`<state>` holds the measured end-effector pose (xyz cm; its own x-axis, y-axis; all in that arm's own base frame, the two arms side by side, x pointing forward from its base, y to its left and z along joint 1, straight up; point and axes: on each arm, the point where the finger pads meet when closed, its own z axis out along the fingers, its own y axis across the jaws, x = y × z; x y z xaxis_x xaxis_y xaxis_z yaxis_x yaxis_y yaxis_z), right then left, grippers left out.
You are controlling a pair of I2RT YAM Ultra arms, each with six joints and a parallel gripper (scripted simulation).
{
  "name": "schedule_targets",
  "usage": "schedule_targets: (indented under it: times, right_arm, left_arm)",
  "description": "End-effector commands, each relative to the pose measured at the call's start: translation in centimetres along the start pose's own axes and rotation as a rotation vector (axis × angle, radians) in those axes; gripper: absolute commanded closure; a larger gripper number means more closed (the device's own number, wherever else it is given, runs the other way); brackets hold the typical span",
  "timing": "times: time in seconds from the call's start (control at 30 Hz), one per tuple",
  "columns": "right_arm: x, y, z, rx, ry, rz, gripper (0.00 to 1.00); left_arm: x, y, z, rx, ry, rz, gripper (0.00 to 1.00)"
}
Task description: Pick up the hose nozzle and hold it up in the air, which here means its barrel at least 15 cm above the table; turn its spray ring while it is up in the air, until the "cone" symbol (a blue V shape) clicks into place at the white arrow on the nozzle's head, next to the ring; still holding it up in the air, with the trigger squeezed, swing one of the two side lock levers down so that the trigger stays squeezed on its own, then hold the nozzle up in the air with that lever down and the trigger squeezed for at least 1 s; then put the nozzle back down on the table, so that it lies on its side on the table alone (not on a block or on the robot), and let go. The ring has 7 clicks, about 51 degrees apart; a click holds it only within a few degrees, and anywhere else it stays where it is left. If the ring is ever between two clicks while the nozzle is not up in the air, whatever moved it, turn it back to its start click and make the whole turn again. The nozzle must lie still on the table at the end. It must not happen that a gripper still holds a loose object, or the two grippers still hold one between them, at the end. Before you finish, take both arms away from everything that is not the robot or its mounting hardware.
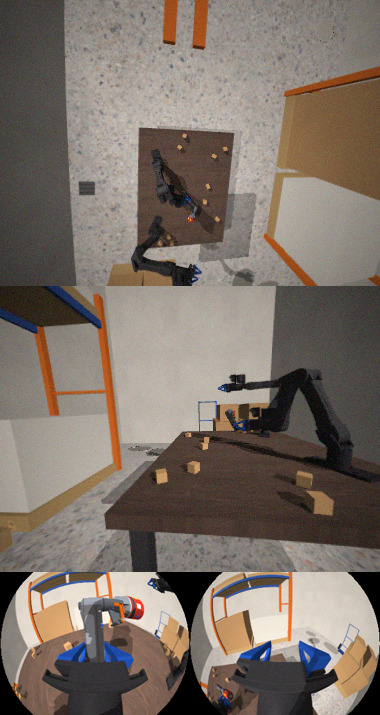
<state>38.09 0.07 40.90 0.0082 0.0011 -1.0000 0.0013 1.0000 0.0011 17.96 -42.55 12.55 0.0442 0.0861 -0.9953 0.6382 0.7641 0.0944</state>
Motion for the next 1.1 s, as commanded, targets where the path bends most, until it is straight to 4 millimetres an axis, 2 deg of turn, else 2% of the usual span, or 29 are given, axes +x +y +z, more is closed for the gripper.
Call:
schedule_targets:
  times: [0.0, 0.1, 0.83, 0.9, 0.93, 1.07]
  right_arm:
    - [-2.9, 0.2, -0.3, -0.008, -0.066, -0.004, 0.37]
    - [-2.9, 0.2, -0.3, -0.008, -0.066, -0.004, 0.37]
    - [-2.9, 0.2, -0.3, -0.008, -0.066, -0.004, 0.37]
    - [-2.9, 0.2, -0.3, -0.008, -0.066, -0.004, 0.37]
    - [-2.9, 0.2, -0.3, -0.008, -0.066, -0.004, 0.13]
    - [-2.9, 0.2, -0.3, -0.008, -0.066, -0.004, 0.13]
  left_arm:
    - [-6.2, 0.1, 0.7, -0.015, -0.189, -0.147, 0.64]
    - [-7.3, 0.3, 0.6, -0.013, -0.203, -0.176, 0.64]
    - [-5.8, -0.1, 0.6, 0.002, -0.133, -0.149, 0.64]
    - [-6.2, 0.0, 0.7, -0.002, -0.142, -0.157, 0.64]
    - [-6.2, 0.0, 0.7, -0.003, -0.141, -0.156, 0.64]
    - [-6.1, 0.1, 0.7, -0.005, -0.138, -0.155, 0.64]
